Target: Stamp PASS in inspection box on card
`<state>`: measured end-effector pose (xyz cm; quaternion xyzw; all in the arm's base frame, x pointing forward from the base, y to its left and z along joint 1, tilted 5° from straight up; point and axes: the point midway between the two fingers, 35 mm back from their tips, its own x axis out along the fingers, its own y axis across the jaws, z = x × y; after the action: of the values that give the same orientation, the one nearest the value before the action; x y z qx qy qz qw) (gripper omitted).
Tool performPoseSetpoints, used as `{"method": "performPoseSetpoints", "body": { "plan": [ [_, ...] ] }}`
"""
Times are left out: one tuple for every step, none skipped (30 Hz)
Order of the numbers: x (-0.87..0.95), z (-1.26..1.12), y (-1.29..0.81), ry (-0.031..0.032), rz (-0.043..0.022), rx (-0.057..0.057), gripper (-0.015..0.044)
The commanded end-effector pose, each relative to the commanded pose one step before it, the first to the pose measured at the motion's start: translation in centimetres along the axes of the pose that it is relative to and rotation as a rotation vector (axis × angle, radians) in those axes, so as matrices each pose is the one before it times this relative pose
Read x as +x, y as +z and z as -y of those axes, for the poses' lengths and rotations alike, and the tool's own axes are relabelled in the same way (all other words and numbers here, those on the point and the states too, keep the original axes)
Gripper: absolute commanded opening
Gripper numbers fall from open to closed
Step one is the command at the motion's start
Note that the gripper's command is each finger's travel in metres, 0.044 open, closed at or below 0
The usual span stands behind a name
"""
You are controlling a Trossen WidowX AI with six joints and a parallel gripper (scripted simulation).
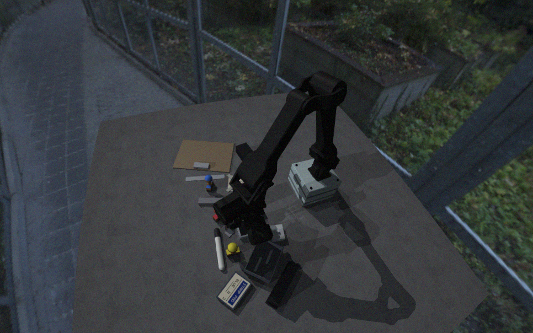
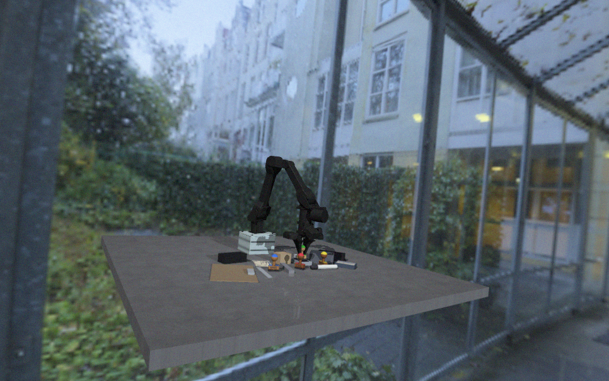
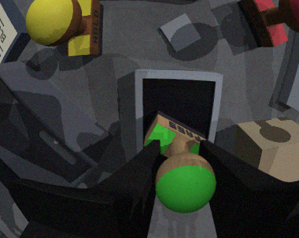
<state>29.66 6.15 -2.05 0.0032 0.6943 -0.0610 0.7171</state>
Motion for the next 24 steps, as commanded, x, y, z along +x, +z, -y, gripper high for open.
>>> {"method": "performPoseSetpoints", "body": {
  "plan": [
    [0.186,0.05,-0.081,-0.00205,-0.00146,-0.0007,0.0],
    [0.028,0.0,0.0,0.0,0.0,0.0,0.0],
    [0.034,0.0,0.0,0.0,0.0,0.0,0.0],
    [0.016,0.0,0.0,0.0,0.0,0.0,0.0],
    [0.0,0.0,0.0,0.0,0.0,0.0,0.0],
    [0.022,0.0,0.0,0.0,0.0,0.0,0.0],
    [0.028,0.0,0.0,0.0,0.0,0.0,0.0],
    [0.034,0.0,0.0,0.0,0.0,0.0,0.0],
    [0.016,0.0,0.0,0.0,0.0,0.0,0.0],
    [0.0,0.0,0.0,0.0,0.0,0.0,0.0],
    [0.0,0.0,0.0,0.0,0.0,0.0,0.0],
    [0.0,0.0,0.0,0.0,0.0,0.0,0.0],
    [0.0,0.0,0.0,0.0,0.0,0.0,0.0],
    [0.0,0.0,0.0,0.0,0.0,0.0,0.0],
    [0.0,0.0,0.0,0.0,0.0,0.0,0.0],
    [0.0,0.0,0.0,0.0,0.0,0.0,0.0],
    [0.0,0.0,0.0,0.0,0.0,0.0,0.0],
    [0.0,0.0,0.0,0.0,0.0,0.0,0.0],
    [0.0,0.0,0.0,0.0,0.0,0.0,0.0],
    [0.022,0.0,0.0,0.0,0.0,0.0,0.0],
    [0.028,0.0,0.0,0.0,0.0,0.0,0.0],
    [0.034,0.0,0.0,0.0,0.0,0.0,0.0],
    [0.016,0.0,0.0,0.0,0.0,0.0,0.0],
    [0.0,0.0,0.0,0.0,0.0,0.0,0.0]
  ]
}}
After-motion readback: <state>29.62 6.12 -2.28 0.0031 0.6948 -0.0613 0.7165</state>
